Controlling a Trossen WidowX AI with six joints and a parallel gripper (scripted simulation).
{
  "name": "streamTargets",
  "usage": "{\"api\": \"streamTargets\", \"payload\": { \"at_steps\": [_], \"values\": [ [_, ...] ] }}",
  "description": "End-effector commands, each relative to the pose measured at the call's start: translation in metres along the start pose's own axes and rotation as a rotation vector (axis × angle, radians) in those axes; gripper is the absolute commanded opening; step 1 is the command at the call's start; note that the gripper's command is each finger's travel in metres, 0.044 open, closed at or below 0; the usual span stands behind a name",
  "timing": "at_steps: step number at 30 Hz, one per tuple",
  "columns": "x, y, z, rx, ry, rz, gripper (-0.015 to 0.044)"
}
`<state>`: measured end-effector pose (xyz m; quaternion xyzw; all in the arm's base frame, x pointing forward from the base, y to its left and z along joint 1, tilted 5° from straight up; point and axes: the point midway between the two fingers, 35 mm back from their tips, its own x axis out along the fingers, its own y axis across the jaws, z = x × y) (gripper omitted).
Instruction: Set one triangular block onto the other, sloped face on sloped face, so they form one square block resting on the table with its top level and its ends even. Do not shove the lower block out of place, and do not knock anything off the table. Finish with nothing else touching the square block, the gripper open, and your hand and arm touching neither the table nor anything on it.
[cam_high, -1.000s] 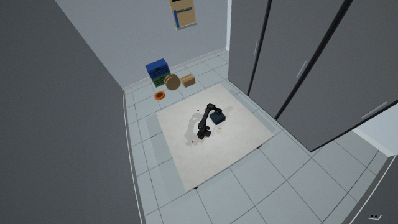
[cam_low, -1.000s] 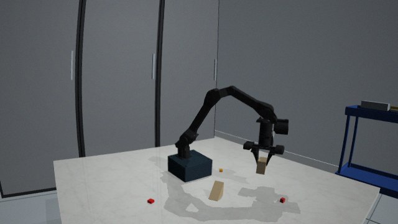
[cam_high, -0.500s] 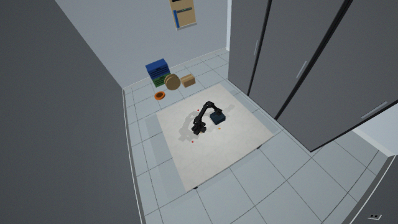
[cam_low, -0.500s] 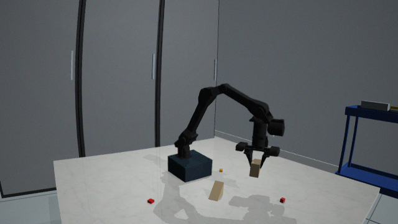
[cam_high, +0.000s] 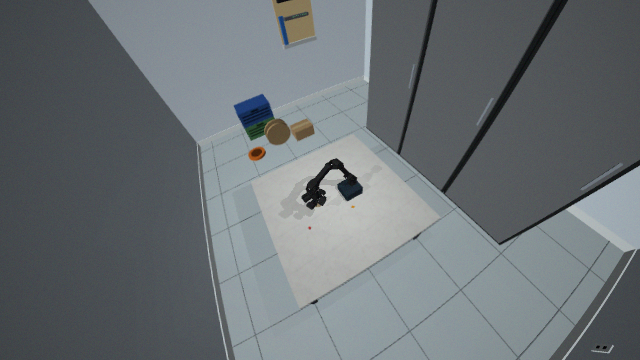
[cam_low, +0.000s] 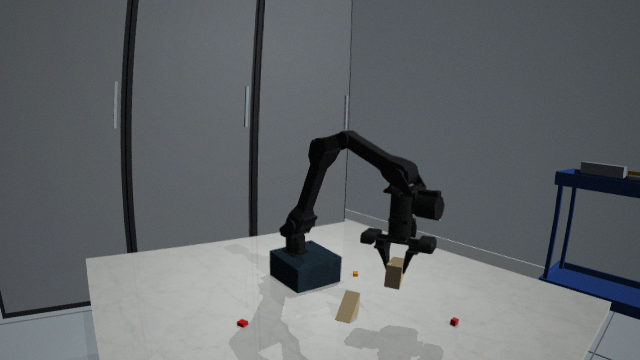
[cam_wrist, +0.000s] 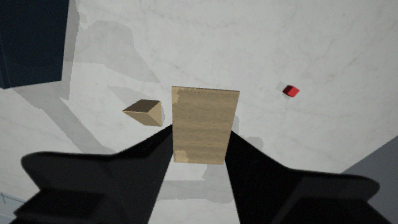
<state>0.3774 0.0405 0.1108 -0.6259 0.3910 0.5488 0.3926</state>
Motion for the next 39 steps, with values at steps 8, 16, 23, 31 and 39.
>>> {"api": "streamTargets", "payload": {
  "at_steps": [8, 16, 23, 31, 39],
  "values": [
    [-0.011, 0.029, -0.044, -0.001, 0.001, -0.004, 0.0],
    [-0.018, 0.053, -0.074, -0.001, 0.006, -0.002, 0.0],
    [-0.024, 0.077, -0.097, -0.002, 0.011, -0.001, 0.0],
    [-0.031, 0.103, -0.118, -0.002, 0.016, 0.001, 0.0],
    [-0.007, 0.102, -0.111, -0.002, 0.015, 0.001, 0.0]
  ]
}}
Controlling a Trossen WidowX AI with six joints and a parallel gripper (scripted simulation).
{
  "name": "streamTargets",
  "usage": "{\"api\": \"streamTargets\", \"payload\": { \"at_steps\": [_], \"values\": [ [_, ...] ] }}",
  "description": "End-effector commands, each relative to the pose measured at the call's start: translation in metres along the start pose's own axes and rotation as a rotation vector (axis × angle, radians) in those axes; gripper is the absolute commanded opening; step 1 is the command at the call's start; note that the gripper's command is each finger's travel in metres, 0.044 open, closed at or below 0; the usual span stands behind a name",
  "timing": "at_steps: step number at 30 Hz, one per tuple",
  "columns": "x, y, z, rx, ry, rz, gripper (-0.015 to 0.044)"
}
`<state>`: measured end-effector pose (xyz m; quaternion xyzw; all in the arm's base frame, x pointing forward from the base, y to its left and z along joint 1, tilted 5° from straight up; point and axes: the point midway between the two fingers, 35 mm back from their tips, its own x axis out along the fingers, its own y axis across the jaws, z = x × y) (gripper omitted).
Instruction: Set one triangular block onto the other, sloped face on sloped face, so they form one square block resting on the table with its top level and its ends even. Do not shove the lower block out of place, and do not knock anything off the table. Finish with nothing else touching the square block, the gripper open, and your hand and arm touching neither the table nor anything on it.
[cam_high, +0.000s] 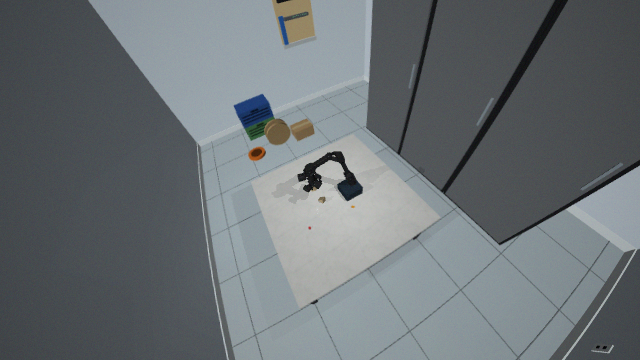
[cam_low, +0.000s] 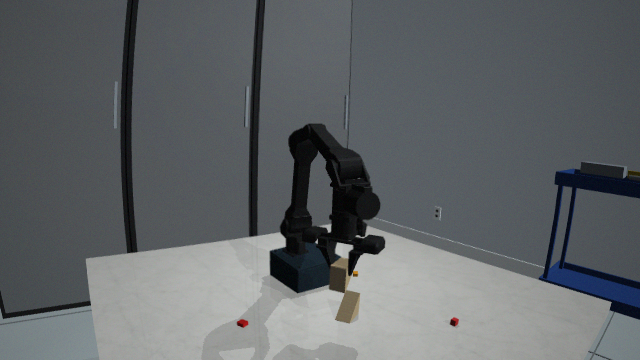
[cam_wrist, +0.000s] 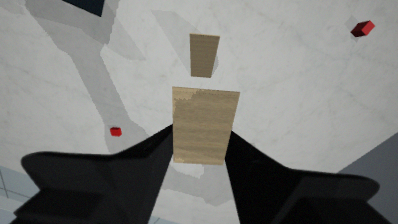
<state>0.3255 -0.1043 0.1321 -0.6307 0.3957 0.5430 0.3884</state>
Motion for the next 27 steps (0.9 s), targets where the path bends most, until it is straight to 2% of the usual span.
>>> {"api": "streamTargets", "payload": {
  "at_steps": [1, 11, 17, 27],
  "values": [
    [0.014, 0.0, 0.007, -0.003, -0.004, -0.001, 0.0],
    [0.058, -0.002, 0.024, -0.003, -0.006, -0.001, 0.0],
    [0.062, -0.001, 0.026, -0.003, -0.006, -0.001, 0.0],
    [0.089, 0.001, 0.039, -0.003, -0.007, -0.001, 0.0]
  ]
}}
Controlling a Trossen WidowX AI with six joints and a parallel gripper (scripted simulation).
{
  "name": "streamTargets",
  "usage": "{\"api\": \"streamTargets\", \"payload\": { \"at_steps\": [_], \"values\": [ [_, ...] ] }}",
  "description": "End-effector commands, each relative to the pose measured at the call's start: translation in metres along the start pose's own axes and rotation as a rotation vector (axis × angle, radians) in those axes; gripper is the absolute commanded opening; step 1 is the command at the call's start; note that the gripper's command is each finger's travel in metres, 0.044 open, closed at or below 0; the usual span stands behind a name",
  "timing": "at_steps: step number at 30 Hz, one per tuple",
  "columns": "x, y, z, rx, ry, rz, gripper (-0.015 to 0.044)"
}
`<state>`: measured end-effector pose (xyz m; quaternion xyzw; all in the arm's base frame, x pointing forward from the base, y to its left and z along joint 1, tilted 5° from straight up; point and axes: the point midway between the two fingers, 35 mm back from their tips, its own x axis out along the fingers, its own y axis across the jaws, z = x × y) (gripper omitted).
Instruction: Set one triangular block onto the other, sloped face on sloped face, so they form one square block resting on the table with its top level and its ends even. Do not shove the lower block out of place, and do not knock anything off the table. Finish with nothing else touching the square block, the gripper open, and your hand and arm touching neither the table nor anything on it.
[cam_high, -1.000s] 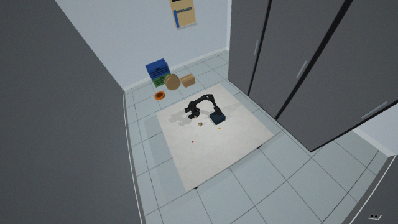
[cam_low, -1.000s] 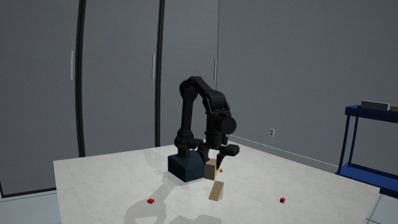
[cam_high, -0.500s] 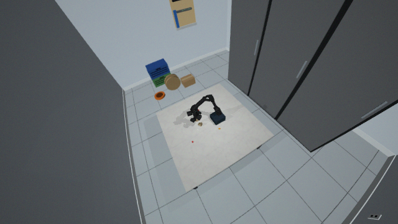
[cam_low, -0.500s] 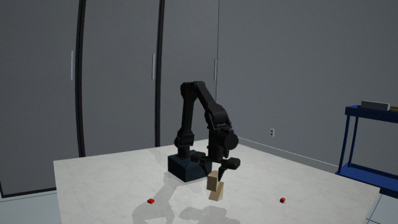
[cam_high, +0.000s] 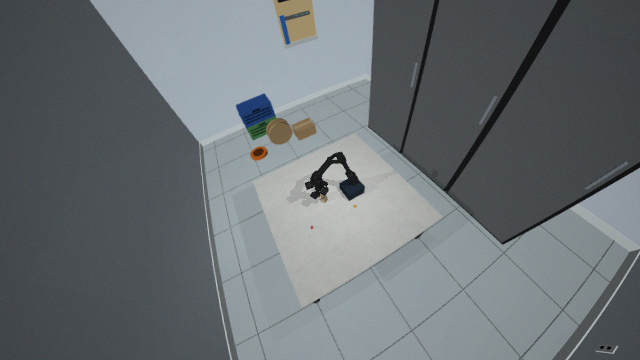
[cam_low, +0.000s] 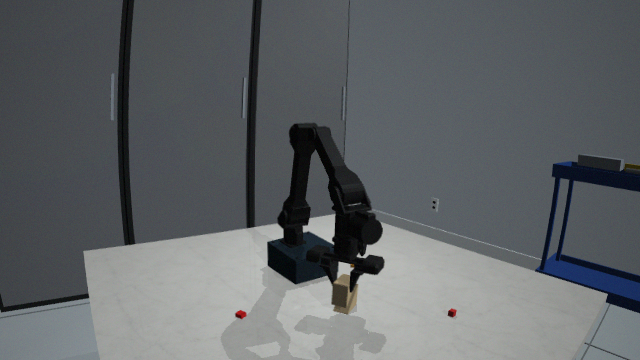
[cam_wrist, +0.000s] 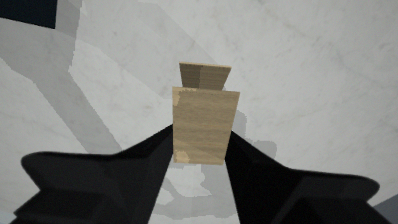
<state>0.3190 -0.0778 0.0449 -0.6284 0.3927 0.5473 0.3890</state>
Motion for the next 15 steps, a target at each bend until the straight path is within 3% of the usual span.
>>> {"api": "streamTargets", "payload": {
  "at_steps": [1, 15],
  "values": [
    [0.0051, -0.0002, 0.0022, 0.001, 0.003, -0.001, 0.0],
    [0.004, 0.0006, 0.002, 0.0, 0.011, -0.014, 0.0]
  ]
}}
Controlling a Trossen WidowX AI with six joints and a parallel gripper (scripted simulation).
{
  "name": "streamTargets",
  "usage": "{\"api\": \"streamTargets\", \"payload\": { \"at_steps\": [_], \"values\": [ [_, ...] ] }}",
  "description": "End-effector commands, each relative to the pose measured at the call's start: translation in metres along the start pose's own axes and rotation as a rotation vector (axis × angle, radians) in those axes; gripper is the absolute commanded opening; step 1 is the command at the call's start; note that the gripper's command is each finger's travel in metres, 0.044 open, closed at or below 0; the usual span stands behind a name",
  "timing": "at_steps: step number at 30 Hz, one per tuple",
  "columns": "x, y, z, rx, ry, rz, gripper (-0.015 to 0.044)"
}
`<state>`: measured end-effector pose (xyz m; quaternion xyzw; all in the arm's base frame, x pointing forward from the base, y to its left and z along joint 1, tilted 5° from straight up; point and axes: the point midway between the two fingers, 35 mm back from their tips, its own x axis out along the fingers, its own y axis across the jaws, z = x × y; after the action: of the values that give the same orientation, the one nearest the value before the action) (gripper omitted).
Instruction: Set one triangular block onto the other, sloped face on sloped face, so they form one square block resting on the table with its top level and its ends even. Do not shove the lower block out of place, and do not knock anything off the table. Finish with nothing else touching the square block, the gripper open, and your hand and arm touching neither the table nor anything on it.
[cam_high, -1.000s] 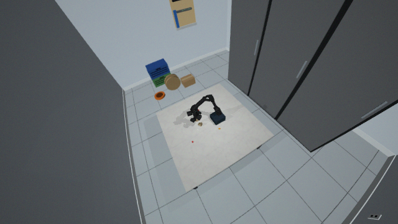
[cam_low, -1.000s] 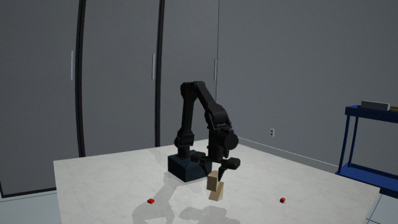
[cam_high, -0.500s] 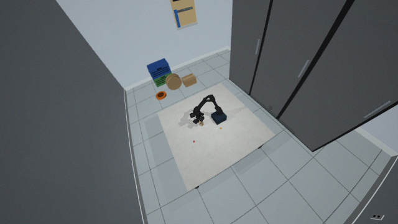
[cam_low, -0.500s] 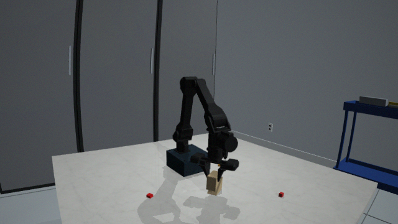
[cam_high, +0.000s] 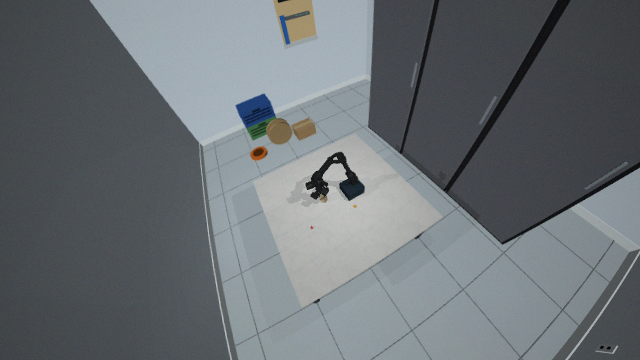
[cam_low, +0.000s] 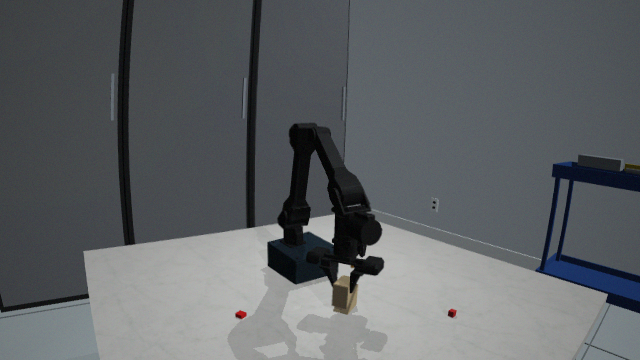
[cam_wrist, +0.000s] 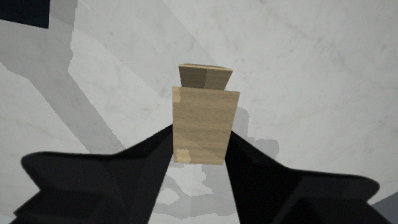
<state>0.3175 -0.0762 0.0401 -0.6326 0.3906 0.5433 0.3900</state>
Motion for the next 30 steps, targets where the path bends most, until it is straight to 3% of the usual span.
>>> {"api": "streamTargets", "payload": {
  "at_steps": [1, 30],
  "values": [
    [-0.0006, -0.0005, -0.0005, 0.001, 0.004, -0.004, 0.0],
    [0.0079, -0.0007, 0.0027, 0.003, 0.006, -0.007, 0.0]
  ]
}}
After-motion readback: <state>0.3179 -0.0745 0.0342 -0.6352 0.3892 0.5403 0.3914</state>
